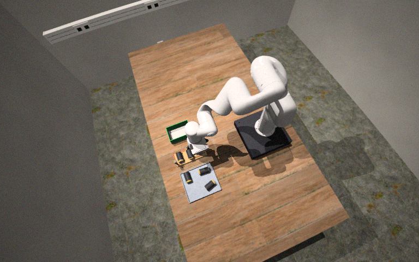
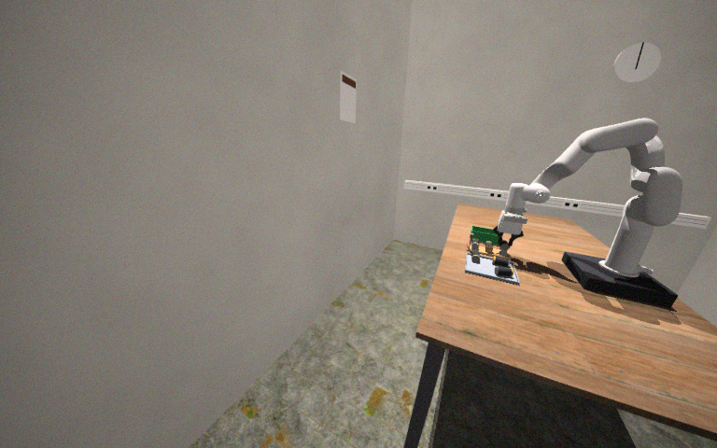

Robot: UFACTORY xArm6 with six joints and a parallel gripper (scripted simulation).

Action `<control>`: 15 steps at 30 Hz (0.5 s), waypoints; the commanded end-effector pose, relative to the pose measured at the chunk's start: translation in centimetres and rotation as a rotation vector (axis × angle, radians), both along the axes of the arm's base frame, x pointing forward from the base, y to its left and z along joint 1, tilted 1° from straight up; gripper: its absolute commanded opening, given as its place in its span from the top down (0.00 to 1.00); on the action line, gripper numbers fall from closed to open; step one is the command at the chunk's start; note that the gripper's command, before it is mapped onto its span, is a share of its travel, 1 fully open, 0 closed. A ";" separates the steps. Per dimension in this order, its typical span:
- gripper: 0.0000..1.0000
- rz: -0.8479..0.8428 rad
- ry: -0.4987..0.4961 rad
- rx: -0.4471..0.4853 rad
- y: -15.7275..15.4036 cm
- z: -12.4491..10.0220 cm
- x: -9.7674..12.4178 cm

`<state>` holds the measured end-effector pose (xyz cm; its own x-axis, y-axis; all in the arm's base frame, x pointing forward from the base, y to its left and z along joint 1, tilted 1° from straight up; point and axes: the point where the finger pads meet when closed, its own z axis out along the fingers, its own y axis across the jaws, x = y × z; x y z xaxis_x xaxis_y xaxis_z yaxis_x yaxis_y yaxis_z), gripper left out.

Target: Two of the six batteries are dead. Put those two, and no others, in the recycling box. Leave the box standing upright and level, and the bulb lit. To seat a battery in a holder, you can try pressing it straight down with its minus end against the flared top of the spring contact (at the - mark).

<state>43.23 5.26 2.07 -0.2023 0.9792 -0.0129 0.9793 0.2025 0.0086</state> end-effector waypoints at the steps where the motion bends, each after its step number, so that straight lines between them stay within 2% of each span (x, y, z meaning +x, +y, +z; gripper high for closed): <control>1: 0.72 0.000 -0.004 0.001 0.0 -0.7 0.2; 15: 0.72 0.000 -0.004 0.001 0.0 -2.1 0.2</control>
